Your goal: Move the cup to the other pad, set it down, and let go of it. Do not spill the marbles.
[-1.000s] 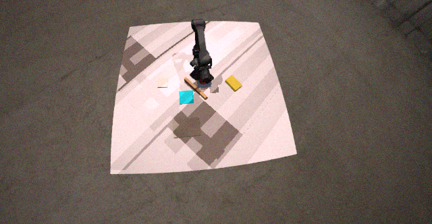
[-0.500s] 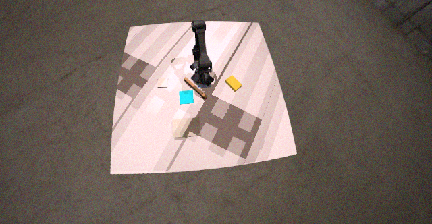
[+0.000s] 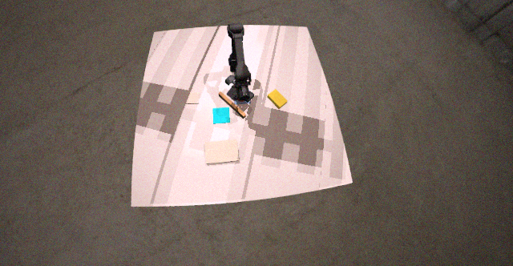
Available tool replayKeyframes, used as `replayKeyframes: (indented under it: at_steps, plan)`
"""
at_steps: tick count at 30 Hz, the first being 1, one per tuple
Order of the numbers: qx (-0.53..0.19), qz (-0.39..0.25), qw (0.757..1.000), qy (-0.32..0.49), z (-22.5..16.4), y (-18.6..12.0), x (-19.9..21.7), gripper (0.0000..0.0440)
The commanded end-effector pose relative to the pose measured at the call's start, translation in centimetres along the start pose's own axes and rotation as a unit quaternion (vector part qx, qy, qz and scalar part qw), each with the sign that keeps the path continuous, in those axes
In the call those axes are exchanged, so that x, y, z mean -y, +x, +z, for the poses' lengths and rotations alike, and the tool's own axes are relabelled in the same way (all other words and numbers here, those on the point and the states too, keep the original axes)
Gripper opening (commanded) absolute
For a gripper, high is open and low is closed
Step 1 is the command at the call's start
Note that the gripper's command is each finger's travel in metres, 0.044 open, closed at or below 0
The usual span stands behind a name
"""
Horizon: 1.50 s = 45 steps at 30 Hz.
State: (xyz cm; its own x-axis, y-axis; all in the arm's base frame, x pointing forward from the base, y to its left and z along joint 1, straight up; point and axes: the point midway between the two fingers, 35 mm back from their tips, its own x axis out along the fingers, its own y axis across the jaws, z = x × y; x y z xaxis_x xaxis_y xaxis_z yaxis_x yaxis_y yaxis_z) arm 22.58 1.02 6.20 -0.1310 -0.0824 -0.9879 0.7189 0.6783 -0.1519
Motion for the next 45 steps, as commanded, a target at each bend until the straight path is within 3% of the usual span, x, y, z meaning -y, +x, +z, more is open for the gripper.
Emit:
replayKeyframes:
  at_steps: [1, 23, 35, 45]
  plan:
    - [0.008, 0.009, 1.000, 0.004, 0.6, -0.4, -0.3, 0.0000]
    - [0.034, 0.065, 0.994, 0.074, 3.4, -5.5, -0.3, 0.0000]
    - [0.069, 0.099, 0.985, 0.124, 7.5, -7.3, 0.4, 0.0000]
    - [0.102, 0.118, 0.974, 0.164, 11.7, -7.0, 1.2, 0.0000]
